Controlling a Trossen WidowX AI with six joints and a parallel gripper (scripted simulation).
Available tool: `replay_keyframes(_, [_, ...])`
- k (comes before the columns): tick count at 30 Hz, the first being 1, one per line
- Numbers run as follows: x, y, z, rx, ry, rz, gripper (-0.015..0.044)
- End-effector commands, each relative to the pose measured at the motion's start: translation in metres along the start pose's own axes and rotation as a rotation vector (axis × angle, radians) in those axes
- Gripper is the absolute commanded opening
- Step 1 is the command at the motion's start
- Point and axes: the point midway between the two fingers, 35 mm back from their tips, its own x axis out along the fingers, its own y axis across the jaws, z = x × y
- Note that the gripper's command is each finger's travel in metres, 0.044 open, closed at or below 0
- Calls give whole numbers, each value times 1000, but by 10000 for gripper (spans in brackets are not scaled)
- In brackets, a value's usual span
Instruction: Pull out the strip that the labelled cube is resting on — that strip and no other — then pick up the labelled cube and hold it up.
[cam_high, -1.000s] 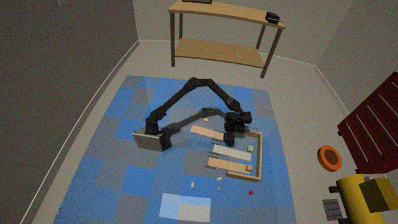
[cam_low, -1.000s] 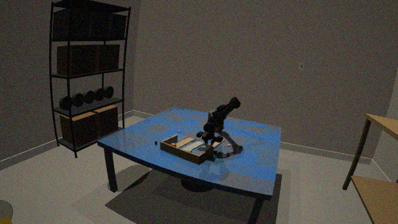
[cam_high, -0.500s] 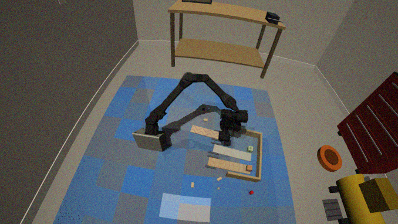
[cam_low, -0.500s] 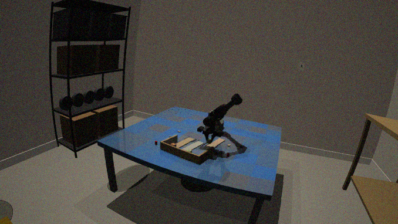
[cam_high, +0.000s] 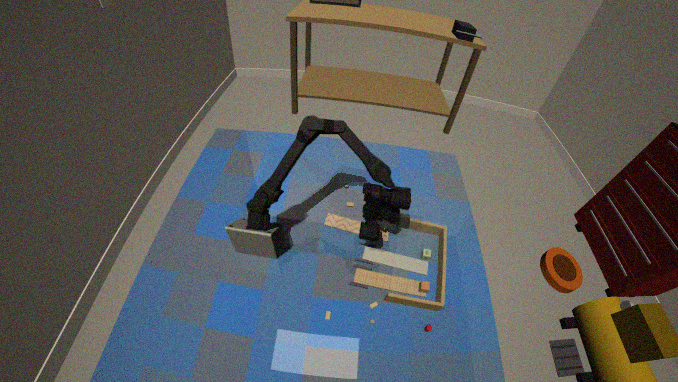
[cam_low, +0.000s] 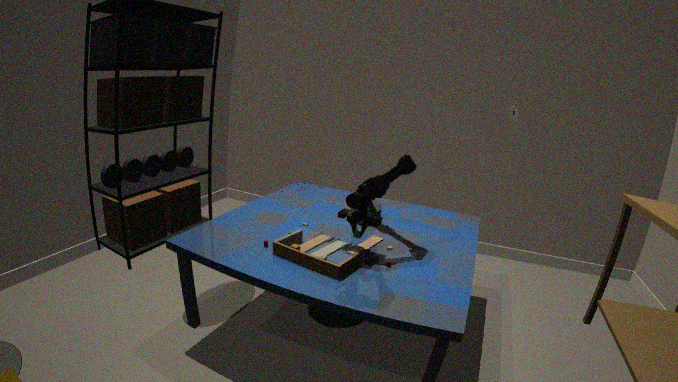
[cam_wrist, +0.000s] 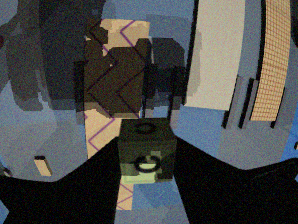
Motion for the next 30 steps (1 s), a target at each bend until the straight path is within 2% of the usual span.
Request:
replay_keyframes(1, [-1,-4,-12,-7,-1,2,0])
replay_keyframes(20, [0,-24,-71,-5,1,1,0])
replay_keyframes(26, [-31,-24,-71,-5,1,-1,0])
replay_keyframes(30, [-35,-24,-71,-5,1,0,0])
